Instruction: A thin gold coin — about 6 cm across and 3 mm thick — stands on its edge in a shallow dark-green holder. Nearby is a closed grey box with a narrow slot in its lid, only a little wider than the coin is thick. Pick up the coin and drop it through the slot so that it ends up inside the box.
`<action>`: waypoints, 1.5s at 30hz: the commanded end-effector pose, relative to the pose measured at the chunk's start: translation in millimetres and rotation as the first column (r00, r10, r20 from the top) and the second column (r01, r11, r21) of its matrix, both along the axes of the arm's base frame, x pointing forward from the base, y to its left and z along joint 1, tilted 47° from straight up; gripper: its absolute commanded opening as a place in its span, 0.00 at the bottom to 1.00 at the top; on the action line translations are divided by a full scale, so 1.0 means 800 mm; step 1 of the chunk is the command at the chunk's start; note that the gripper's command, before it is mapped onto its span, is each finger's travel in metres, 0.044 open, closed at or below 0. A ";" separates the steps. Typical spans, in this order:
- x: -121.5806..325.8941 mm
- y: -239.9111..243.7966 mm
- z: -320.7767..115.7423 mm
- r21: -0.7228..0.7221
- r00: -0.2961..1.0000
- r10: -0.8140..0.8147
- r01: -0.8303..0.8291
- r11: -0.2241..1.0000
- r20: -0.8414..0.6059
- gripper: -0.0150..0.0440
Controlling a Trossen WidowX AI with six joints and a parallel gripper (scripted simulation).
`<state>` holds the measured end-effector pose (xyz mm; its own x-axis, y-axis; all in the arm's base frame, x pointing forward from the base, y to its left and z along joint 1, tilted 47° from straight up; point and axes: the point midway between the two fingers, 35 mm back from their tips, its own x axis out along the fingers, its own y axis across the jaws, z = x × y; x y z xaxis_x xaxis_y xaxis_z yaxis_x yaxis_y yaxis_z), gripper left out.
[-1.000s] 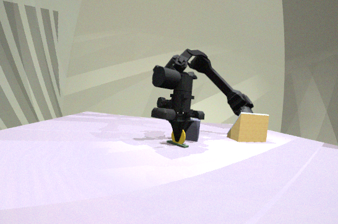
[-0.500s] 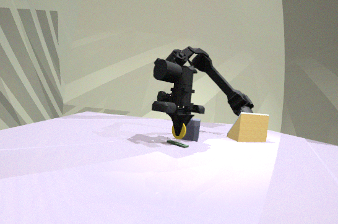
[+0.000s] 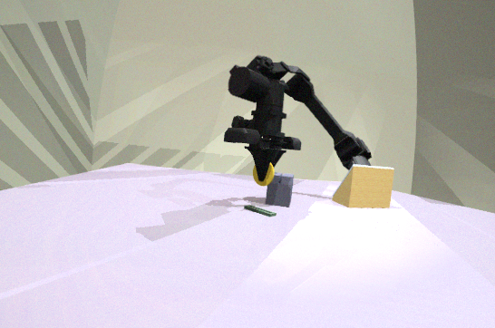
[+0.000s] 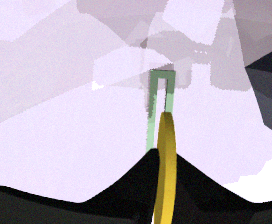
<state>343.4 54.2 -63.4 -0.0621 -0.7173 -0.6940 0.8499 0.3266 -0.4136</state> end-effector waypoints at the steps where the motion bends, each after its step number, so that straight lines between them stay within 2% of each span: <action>1: 0.002 0.010 0.010 0.005 1.000 -0.006 0.006 1.000 0.008 0.25; 14: 0.000 0.033 0.034 0.003 1.000 -0.013 0.013 1.000 0.012 0.25; 23: -0.002 0.033 0.034 0.008 0.954 -0.208 0.212 0.977 0.216 0.25; 37: -0.006 0.034 0.035 0.106 0.706 -0.482 0.506 0.856 0.519 0.25; 45: -0.008 0.034 0.035 0.184 0.531 -0.571 0.611 0.770 0.626 0.25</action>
